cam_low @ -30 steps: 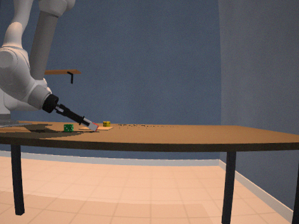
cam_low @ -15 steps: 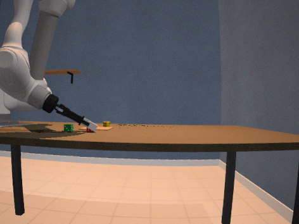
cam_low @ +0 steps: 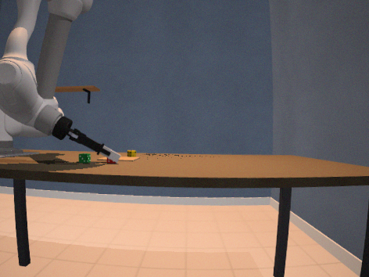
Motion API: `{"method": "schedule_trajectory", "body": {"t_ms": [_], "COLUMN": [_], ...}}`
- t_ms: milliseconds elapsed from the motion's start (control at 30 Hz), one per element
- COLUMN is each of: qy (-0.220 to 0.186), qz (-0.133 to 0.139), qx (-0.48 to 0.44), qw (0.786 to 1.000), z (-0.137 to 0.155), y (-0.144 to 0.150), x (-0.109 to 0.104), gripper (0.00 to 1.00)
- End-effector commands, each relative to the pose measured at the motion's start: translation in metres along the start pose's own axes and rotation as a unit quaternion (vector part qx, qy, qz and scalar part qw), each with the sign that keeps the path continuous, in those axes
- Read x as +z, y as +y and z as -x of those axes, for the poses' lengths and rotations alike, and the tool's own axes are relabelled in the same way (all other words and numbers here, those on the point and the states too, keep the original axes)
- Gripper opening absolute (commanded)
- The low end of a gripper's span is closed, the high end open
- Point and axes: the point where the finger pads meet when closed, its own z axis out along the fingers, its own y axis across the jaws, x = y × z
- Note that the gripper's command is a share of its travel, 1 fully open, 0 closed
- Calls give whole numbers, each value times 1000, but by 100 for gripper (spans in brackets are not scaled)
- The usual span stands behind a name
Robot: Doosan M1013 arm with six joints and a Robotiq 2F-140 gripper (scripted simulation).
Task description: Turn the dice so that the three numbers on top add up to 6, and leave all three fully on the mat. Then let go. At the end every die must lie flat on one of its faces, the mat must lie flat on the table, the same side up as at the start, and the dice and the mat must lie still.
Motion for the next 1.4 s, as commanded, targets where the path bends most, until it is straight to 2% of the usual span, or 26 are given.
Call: {"method": "schedule_trajectory", "body": {"t_ms": [0, 1033, 1367], "qy": [0, 0, 0], "qz": [0, 0, 0], "qx": [0, 0, 0], "qw": [1000, 1000, 1000], "z": [0, 0, 0], "y": [0, 0, 0], "x": [0, -3, -37], "gripper": [28, 28, 28]}}
